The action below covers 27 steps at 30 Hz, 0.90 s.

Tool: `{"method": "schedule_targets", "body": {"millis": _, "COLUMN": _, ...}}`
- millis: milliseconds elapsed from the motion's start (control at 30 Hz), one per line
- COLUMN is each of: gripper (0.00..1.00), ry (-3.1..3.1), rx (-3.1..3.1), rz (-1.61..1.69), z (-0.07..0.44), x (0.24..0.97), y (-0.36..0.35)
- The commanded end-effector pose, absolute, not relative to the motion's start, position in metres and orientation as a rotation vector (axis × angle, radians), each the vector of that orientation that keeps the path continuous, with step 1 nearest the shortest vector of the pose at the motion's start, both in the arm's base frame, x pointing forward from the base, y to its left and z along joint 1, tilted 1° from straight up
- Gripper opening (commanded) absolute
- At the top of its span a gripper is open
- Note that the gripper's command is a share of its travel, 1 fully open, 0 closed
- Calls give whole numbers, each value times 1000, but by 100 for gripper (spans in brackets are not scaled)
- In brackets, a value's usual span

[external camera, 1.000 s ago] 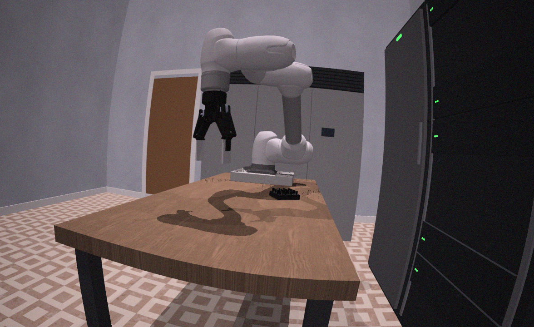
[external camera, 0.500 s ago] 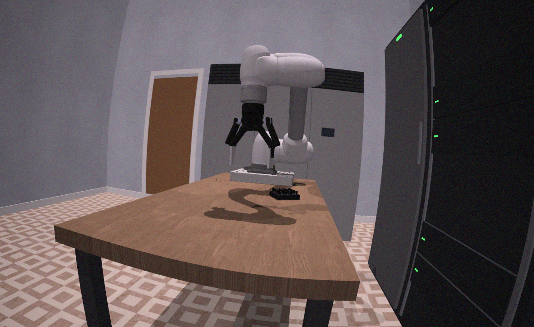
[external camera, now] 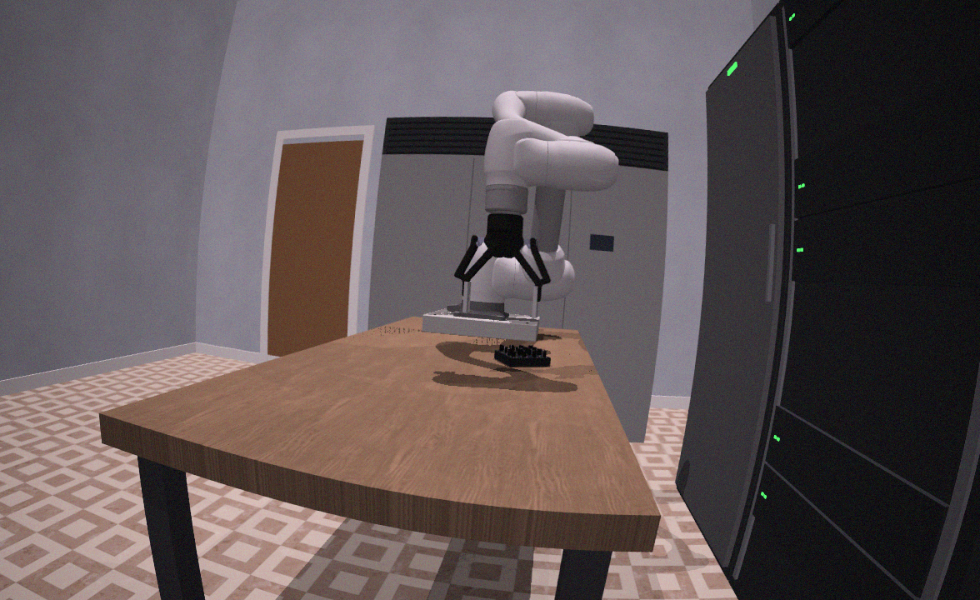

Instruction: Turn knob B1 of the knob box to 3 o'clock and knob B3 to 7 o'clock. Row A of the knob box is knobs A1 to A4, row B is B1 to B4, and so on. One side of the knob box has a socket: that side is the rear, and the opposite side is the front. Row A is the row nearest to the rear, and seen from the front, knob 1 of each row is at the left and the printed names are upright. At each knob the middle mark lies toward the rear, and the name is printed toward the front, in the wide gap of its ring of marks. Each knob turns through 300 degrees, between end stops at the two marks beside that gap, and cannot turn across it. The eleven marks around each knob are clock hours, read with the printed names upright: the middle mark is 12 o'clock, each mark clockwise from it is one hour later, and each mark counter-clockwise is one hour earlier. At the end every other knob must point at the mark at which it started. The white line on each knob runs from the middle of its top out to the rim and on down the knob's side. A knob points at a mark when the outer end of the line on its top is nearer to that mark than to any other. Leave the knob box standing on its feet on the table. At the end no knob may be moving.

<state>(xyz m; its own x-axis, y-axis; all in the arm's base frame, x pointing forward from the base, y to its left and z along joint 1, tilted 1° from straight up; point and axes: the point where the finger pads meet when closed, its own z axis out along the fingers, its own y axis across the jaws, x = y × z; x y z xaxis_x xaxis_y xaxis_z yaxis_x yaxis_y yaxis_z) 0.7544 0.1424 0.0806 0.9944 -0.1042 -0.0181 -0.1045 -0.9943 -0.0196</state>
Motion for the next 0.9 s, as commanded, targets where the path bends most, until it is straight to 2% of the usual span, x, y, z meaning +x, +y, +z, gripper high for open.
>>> {"method": "schedule_targets", "body": {"millis": 0, "gripper": 100, "ry": 64, "rx": -3121, "rz": 18, "z": 75, "x": 714, "y": 153}}
{"method": "schedule_targets", "body": {"millis": 167, "gripper": 100, "ry": -76, "rx": -3125, "rz": 16, "z": 64, "x": 656, "y": 163}}
{"method": "schedule_targets", "body": {"millis": 233, "gripper": 100, "ry": -76, "rx": -3125, "rz": 16, "z": 64, "x": 656, "y": 163}}
{"method": "schedule_targets", "body": {"millis": 267, "gripper": 100, "ry": -140, "rx": -3124, "rz": 16, "z": 59, "x": 629, "y": 167}}
{"method": "schedule_targets", "body": {"millis": 533, "gripper": 100, "ry": -328, "rx": -3115, "rz": 14, "z": 43, "x": 547, "y": 172}}
{"method": "schedule_targets", "body": {"millis": 867, "gripper": 100, "ry": -340, "rx": -3114, "rz": 14, "z": 42, "x": 541, "y": 172}}
